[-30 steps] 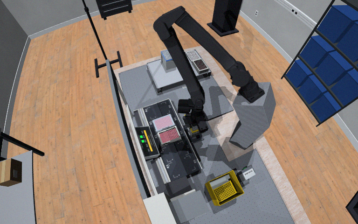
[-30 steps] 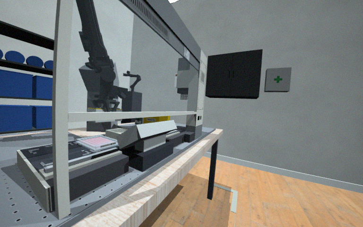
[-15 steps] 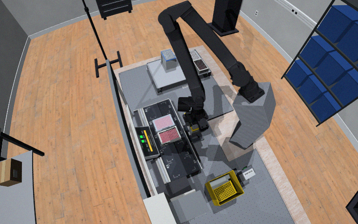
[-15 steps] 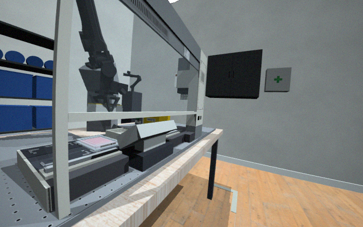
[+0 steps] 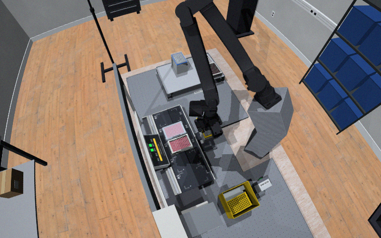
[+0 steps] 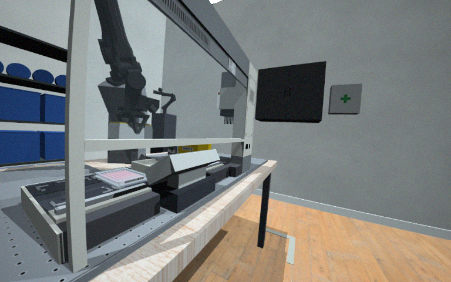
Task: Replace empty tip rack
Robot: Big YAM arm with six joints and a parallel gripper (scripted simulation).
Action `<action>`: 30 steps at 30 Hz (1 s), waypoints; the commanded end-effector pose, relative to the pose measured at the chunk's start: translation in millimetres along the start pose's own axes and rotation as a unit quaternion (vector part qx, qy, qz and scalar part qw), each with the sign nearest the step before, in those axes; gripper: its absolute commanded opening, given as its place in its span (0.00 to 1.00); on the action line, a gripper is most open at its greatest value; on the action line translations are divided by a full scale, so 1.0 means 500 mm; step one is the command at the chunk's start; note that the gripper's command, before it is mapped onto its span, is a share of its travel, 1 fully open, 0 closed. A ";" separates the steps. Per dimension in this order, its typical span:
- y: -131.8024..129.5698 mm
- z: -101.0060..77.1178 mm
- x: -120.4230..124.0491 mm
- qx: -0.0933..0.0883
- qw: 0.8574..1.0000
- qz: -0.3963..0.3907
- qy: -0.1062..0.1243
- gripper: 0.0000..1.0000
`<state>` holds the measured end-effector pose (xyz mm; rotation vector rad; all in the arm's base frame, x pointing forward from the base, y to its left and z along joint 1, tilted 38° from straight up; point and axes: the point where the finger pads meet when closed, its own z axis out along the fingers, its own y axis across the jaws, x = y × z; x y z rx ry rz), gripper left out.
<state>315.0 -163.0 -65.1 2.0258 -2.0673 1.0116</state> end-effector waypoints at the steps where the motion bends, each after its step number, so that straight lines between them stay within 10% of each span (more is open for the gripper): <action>1: 0.017 -0.026 -0.015 -0.004 1.000 -0.001 -0.007 0.00; 30: 0.007 -0.105 -0.011 0.000 1.000 0.000 -0.005 0.00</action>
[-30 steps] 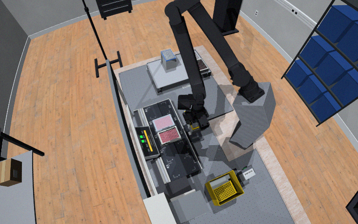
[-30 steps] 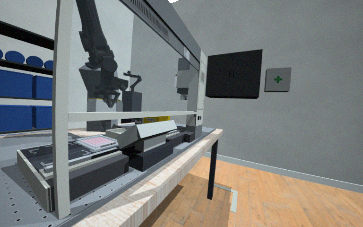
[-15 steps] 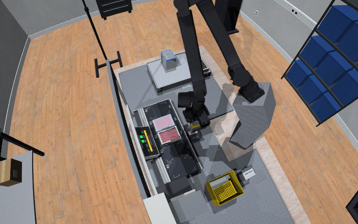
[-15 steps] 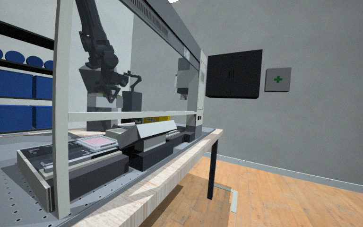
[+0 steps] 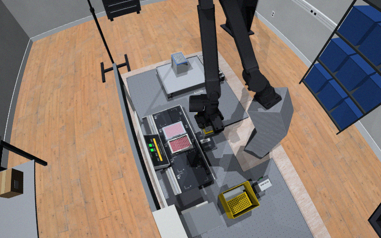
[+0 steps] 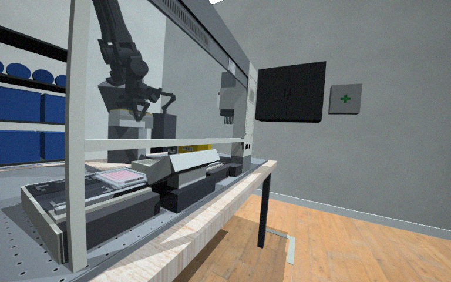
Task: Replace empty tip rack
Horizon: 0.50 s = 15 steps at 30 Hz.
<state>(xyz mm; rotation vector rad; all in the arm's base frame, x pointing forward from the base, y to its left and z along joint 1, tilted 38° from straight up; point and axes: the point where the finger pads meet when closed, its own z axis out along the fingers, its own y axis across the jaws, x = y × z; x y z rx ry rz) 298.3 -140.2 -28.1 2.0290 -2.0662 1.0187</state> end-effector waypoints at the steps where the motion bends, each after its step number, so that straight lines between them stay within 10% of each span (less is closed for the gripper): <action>1: 0.003 -0.014 -0.009 0.000 1.000 0.002 -0.005 0.00; 15: 0.005 -0.060 -0.009 -0.001 1.000 0.002 -0.004 0.00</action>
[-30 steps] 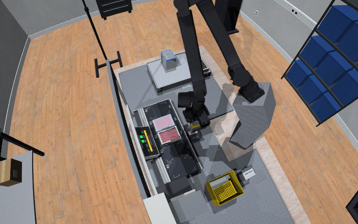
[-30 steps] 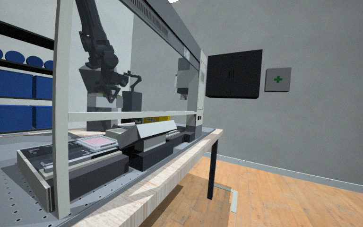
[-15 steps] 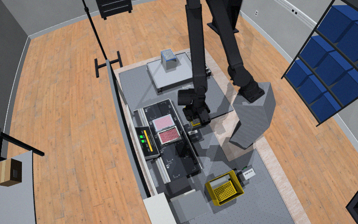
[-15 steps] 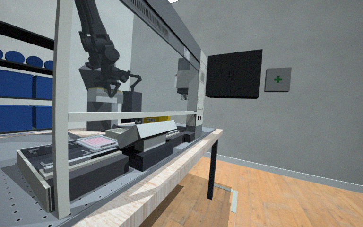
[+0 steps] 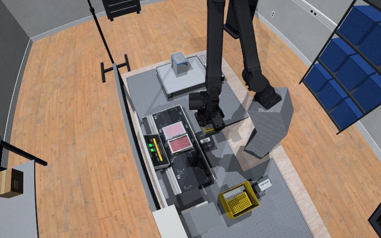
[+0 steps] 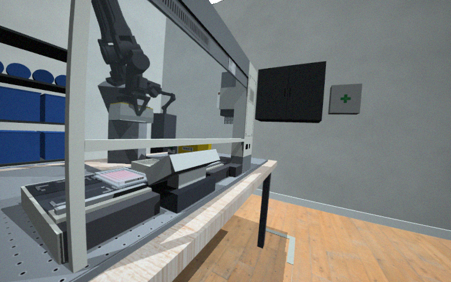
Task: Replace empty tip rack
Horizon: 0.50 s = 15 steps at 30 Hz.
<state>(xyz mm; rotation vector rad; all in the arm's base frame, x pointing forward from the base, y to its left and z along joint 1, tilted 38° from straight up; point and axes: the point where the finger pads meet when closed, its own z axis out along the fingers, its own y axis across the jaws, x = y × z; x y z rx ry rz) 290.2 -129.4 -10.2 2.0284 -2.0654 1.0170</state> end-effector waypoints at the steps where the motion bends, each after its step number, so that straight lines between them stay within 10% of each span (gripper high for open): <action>1: 0.006 -0.016 -0.010 -0.001 1.000 0.002 -0.005 0.00; 15: -0.004 -0.059 -0.006 0.003 1.000 0.004 -0.004 0.00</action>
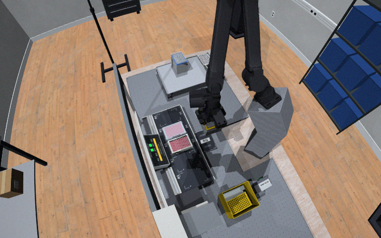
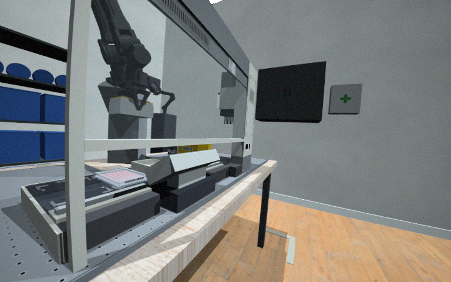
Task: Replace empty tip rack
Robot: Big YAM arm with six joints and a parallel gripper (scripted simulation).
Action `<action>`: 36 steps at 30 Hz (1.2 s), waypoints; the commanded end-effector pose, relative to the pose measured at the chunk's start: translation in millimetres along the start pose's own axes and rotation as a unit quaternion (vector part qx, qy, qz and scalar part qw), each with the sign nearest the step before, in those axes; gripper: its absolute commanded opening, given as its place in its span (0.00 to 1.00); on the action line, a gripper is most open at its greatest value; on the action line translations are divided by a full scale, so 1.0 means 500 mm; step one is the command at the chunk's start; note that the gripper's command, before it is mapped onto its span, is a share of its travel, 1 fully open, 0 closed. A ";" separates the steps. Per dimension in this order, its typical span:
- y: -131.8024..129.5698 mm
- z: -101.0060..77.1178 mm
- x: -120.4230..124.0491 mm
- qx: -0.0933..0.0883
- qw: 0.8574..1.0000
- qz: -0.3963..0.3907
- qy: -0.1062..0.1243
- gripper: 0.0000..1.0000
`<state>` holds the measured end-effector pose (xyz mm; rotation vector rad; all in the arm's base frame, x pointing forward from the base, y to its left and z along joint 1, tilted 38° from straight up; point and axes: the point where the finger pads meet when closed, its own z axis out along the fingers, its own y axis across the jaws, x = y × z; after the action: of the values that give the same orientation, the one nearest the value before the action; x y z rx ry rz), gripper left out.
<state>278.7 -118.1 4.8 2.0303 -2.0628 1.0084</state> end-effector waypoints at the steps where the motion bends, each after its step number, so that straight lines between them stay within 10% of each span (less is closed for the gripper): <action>1: -0.011 -0.019 -0.004 0.006 1.000 0.006 -0.003 0.00; 36: -0.015 -0.100 -0.002 0.001 1.000 0.006 -0.004 0.00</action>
<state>260.1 -94.3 40.5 2.0323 -2.0656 1.0018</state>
